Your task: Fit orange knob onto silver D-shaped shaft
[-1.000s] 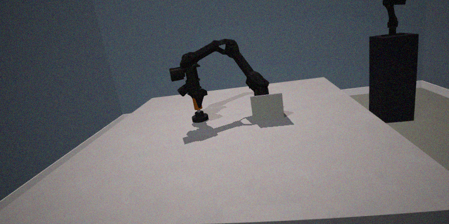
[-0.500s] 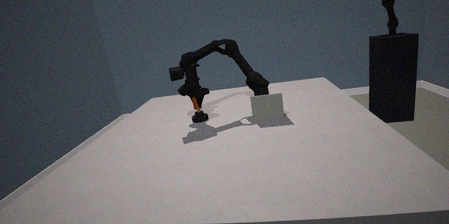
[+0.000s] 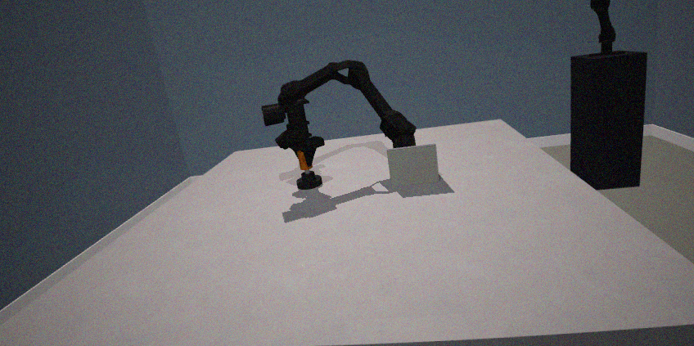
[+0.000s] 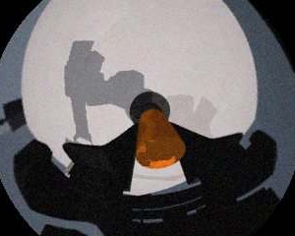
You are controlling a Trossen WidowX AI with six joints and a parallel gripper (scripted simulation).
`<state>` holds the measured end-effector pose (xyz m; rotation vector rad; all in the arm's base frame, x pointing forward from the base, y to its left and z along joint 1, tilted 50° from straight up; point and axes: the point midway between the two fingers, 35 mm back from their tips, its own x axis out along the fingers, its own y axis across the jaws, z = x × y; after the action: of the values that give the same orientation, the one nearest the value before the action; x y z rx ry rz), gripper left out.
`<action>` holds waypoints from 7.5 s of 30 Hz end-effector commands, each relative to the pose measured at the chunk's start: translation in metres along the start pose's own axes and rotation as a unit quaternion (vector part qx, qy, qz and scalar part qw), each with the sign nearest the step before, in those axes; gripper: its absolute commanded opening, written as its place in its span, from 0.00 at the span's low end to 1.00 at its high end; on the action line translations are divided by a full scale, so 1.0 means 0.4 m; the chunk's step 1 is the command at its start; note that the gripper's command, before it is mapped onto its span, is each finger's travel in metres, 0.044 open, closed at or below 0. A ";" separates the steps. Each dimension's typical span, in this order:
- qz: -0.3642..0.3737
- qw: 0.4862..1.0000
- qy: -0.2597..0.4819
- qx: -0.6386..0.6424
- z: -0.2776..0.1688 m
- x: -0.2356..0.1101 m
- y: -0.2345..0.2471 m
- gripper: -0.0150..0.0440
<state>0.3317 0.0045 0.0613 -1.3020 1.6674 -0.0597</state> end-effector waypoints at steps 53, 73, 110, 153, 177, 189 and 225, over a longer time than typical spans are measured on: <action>-0.001 0.994 -0.003 -0.106 -0.001 -0.012 -0.002 0.25; -0.001 0.978 -0.003 -0.209 0.002 -0.009 -0.010 0.25; -0.001 0.978 -0.003 -0.209 0.001 0.002 0.001 0.25; -0.002 0.972 -0.003 -0.235 0.004 0.000 -0.009 0.25; -0.001 0.966 -0.003 -0.260 -0.004 -0.014 0.009 0.25; -0.001 0.966 -0.003 -0.260 -0.003 -0.014 -0.006 0.25; -0.001 0.966 -0.003 -0.260 -0.002 -0.014 0.001 0.25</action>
<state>0.3299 0.0066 0.0621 -1.6888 1.7509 0.4105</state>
